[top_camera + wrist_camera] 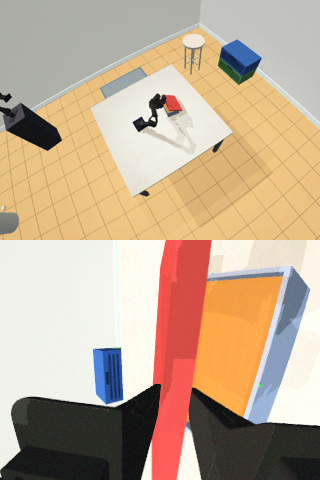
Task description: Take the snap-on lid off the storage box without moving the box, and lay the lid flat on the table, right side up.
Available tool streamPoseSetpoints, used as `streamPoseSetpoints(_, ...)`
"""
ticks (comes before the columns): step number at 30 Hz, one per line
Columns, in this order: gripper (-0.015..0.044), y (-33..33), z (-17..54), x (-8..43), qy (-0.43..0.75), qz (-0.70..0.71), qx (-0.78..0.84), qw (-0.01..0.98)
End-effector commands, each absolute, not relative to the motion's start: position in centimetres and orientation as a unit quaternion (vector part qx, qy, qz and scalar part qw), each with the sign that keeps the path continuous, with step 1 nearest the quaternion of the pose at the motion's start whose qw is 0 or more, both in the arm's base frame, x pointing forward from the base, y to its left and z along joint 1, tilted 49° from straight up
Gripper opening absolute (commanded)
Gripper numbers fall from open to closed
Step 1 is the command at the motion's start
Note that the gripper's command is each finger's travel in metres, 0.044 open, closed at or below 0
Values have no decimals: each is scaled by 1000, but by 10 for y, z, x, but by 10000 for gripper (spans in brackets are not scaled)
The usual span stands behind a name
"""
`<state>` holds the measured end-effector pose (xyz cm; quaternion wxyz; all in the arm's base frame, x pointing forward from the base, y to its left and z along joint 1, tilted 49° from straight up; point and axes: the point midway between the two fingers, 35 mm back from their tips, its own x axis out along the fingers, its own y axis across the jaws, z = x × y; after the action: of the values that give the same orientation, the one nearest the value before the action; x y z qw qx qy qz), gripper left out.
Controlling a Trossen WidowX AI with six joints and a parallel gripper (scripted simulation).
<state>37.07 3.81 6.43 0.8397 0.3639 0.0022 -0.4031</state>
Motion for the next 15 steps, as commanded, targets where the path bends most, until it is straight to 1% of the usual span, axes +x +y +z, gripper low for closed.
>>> streamPoseSetpoints(1,0,44,72,377,-3,-400,370,839)
streamPoseSetpoints(15,0,56,85,384,-3,-400,370,839)
